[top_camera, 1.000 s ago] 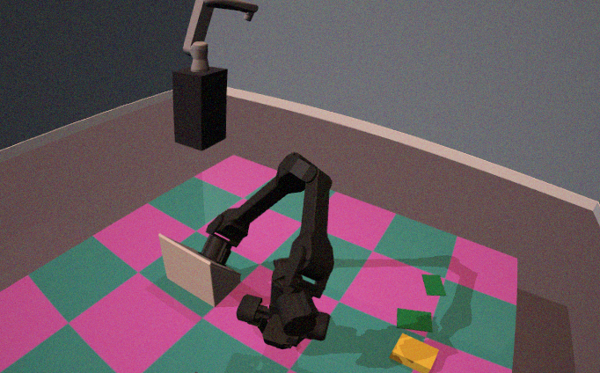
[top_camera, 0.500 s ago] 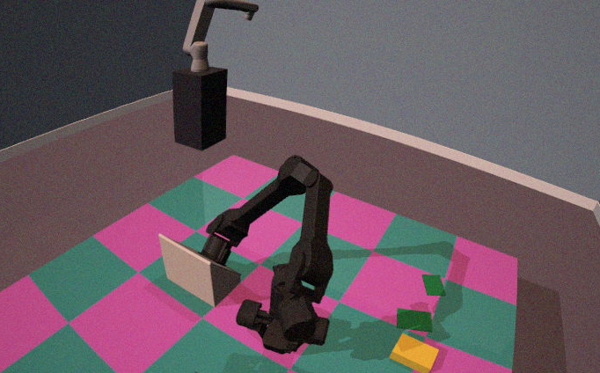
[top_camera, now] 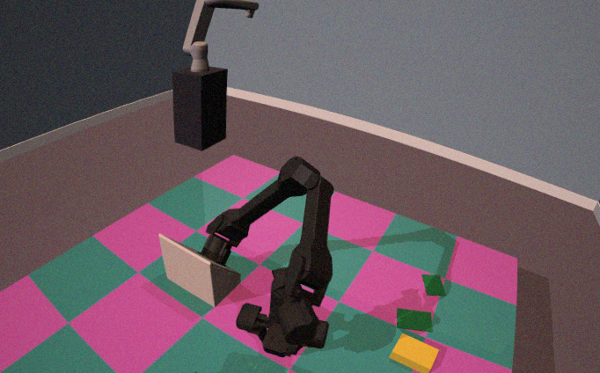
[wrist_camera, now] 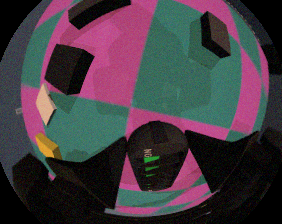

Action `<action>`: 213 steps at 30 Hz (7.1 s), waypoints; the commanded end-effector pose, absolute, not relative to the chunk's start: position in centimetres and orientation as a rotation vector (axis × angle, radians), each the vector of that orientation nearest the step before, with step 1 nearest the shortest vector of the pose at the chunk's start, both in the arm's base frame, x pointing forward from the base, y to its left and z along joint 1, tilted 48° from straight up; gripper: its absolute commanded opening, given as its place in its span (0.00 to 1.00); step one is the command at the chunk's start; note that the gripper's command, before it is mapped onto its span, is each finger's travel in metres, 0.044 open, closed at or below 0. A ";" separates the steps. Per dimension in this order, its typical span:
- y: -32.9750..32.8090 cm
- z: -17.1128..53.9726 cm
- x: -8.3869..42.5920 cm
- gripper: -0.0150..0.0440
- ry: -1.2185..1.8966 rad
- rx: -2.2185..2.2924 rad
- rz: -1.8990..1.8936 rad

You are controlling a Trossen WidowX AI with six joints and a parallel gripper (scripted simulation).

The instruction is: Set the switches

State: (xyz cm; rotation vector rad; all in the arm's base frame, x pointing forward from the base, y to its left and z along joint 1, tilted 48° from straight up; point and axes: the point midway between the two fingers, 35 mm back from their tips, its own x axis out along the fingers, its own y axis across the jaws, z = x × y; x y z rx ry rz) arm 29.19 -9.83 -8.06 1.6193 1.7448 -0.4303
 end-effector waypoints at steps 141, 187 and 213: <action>-6.3 -1.7 31.8 0.51 1.747 1.622 -0.408; -10.1 1.7 31.6 0.48 1.747 1.613 -0.409; -10.0 1.6 31.6 0.65 1.747 1.621 -0.411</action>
